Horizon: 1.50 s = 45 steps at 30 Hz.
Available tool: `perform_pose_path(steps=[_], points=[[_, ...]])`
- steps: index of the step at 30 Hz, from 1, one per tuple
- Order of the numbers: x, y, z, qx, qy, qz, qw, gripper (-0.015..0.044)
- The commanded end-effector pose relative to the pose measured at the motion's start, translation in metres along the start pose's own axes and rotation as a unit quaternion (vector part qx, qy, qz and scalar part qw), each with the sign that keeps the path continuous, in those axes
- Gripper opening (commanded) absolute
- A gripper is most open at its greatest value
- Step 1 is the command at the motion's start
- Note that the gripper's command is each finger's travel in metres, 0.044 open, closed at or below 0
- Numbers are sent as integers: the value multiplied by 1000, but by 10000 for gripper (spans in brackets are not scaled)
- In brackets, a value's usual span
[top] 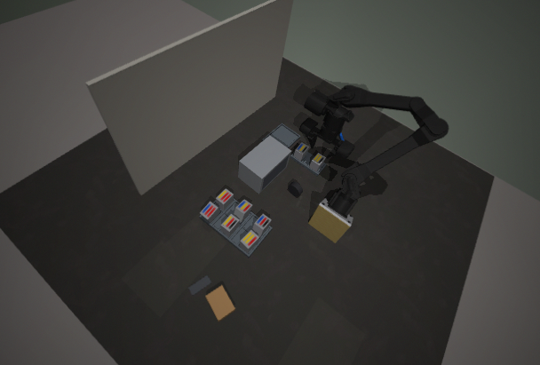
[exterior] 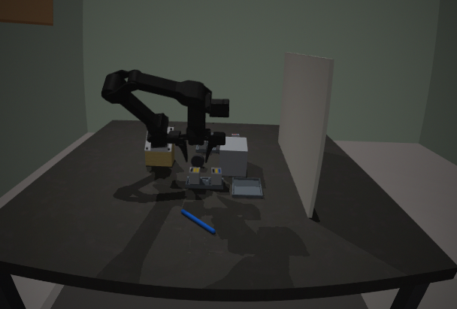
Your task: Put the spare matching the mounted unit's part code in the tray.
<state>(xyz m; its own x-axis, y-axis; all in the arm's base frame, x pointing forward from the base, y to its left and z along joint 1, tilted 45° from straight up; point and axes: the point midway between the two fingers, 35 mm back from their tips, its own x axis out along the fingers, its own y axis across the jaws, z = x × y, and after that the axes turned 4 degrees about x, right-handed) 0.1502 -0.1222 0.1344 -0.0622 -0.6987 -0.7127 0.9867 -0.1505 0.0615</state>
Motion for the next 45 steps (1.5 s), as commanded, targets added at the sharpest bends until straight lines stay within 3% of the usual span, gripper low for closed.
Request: perform_pose_path(steps=[1, 45], points=[[8, -1, -2, -3, 2, -2, 1000, 300], [65, -5, 1, -3, -6, -1, 1000, 300]])
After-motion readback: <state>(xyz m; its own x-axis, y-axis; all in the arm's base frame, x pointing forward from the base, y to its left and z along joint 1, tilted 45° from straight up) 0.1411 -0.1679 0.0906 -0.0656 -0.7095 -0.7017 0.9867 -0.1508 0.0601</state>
